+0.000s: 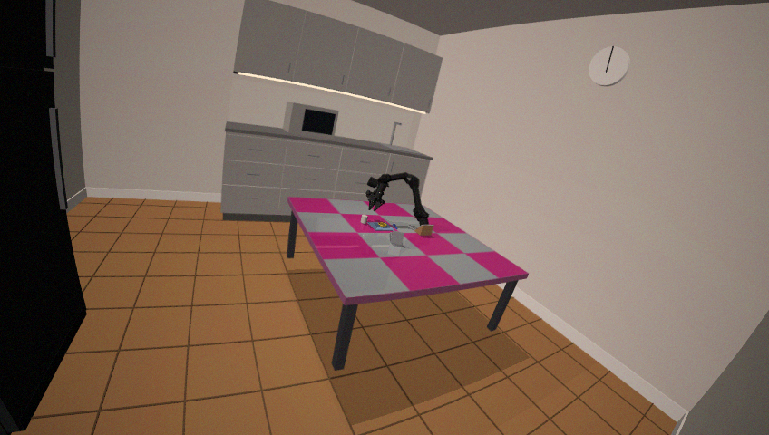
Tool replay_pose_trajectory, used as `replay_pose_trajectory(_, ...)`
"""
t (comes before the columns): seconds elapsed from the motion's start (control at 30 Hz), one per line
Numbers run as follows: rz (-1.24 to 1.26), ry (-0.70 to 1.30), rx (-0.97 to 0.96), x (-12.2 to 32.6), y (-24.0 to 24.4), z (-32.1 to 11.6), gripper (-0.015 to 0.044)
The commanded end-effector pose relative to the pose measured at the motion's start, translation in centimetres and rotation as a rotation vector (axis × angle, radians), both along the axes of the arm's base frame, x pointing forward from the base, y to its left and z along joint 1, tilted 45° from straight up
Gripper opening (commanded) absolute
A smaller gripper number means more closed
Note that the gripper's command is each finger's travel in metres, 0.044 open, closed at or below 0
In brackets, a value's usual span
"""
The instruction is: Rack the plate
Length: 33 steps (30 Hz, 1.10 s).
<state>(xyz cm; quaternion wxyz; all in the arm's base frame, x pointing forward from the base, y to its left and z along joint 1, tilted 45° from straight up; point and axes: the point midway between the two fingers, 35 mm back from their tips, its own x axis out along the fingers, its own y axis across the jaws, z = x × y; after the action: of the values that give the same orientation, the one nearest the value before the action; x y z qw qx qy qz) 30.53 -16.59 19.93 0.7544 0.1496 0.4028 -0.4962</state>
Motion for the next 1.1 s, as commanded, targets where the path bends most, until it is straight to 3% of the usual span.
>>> replay_pose_trajectory(0.0,0.075,0.118,-0.01,-0.1,1.3,-1.6,0.04)
replay_pose_trajectory(0.9,0.558,0.849,-0.104,-2.2,8.1,-8.6,0.04)
replay_pose_trajectory(1.07,0.57,0.868,-0.108,-2.3,8.2,-8.7,0.04)
